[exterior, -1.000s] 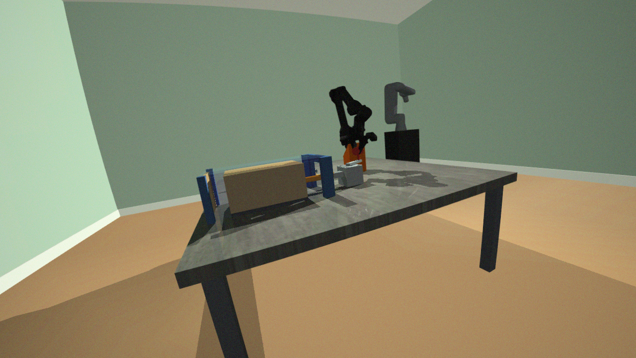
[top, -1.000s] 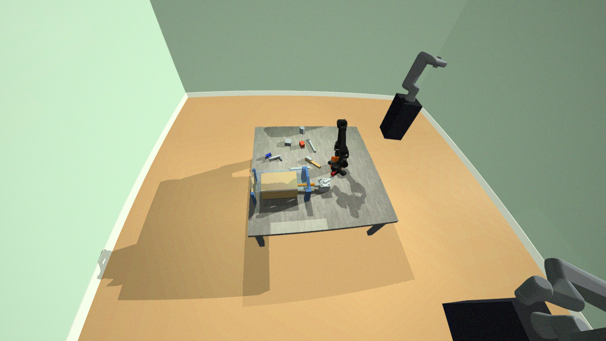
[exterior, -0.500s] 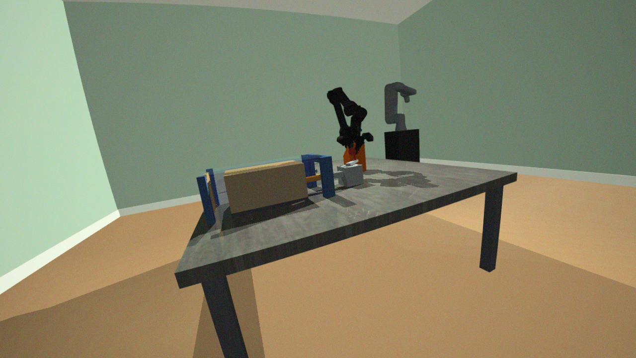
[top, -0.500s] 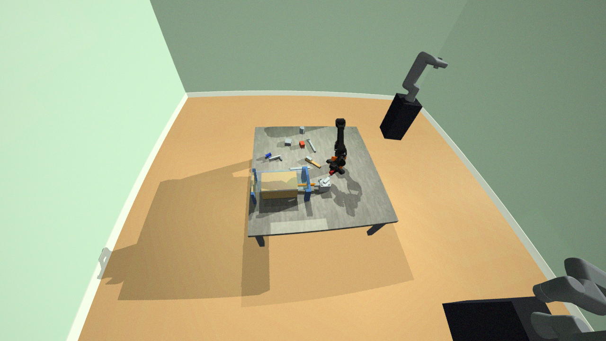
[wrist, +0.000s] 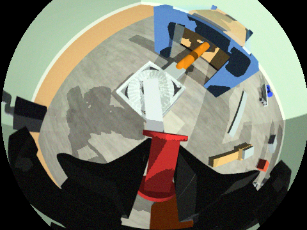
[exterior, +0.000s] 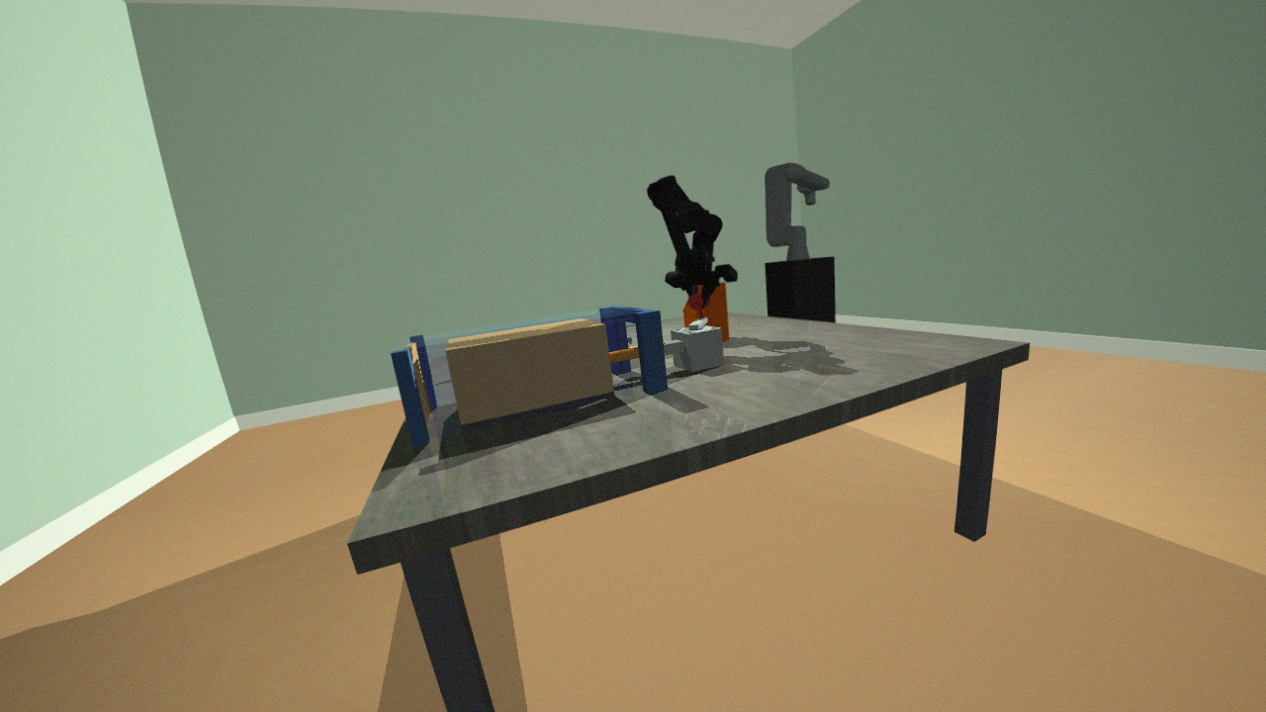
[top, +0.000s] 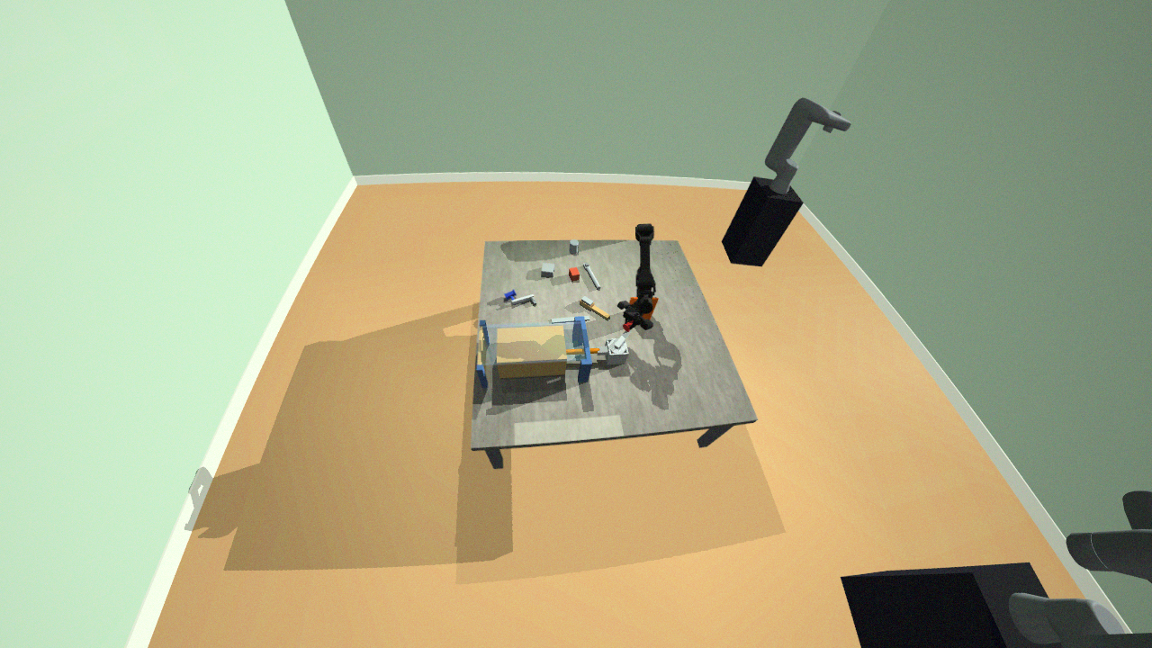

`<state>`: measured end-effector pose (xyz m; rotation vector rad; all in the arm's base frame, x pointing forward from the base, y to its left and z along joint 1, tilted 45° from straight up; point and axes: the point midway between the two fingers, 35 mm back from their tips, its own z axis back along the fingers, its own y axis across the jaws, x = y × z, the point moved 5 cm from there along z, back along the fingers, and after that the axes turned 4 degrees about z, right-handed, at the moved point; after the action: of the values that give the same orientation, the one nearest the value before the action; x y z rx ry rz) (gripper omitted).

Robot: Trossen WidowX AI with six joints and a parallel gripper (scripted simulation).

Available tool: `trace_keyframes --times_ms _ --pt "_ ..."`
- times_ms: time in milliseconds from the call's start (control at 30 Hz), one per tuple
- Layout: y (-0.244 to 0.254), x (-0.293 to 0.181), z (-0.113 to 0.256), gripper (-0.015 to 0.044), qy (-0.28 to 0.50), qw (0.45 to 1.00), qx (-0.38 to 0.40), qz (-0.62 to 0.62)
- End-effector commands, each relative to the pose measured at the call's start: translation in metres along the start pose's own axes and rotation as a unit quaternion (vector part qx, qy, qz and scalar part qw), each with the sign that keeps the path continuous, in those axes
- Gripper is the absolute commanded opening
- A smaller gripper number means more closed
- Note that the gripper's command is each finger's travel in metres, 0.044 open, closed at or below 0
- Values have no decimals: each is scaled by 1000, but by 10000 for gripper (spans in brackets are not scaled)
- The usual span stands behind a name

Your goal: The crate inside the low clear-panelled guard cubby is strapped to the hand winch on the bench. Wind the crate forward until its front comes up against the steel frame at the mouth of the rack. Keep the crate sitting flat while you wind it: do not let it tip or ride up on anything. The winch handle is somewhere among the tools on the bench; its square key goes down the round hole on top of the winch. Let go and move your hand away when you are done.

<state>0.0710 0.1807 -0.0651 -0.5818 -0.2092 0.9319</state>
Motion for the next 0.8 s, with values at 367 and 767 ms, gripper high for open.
trace_keyframes --times_ms 367,767 --pt "-24 7 -6 0 -5 1000 -20 -3" --pt "-36 14 -9 0 -5 1000 -21 -3"
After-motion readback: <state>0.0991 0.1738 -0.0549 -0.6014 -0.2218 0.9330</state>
